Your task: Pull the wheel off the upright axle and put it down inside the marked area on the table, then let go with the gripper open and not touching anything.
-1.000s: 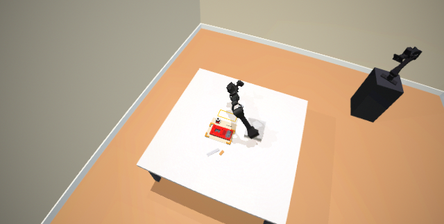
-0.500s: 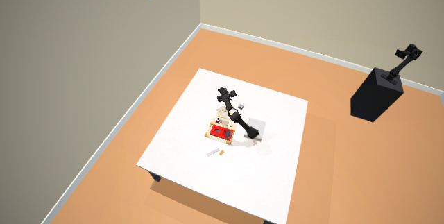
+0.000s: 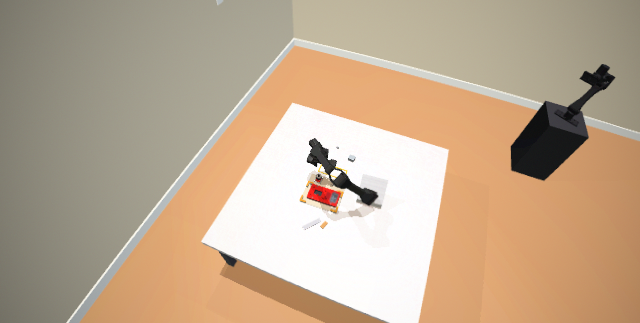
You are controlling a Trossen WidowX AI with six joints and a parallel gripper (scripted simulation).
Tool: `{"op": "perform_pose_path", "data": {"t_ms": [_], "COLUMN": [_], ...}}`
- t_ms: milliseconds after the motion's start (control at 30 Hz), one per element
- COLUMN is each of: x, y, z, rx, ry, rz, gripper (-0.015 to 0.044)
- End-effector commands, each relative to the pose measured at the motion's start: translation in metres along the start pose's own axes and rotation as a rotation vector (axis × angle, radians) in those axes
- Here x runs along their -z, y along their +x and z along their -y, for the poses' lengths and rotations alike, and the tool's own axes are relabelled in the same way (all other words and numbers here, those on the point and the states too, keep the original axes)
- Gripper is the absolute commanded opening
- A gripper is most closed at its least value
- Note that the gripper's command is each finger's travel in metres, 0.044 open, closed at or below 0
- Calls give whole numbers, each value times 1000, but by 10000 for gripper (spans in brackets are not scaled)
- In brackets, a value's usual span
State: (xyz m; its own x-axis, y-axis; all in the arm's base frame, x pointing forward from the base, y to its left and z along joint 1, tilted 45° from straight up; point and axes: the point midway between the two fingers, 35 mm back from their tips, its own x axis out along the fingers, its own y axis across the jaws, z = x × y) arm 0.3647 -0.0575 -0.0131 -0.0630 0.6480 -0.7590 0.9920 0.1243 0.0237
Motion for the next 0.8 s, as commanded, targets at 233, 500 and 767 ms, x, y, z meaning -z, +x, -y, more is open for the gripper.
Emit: {"op": "perform_pose_path", "data": {"t_ms": [233,500,767], "x": [22,26,29], "y": [-6,0,48], "z": [-4,-12,-12], "rx": [10,9,8], "ry": [86,85,85], "rz": [-62,-62,-63], "gripper": [300,300,300]}}
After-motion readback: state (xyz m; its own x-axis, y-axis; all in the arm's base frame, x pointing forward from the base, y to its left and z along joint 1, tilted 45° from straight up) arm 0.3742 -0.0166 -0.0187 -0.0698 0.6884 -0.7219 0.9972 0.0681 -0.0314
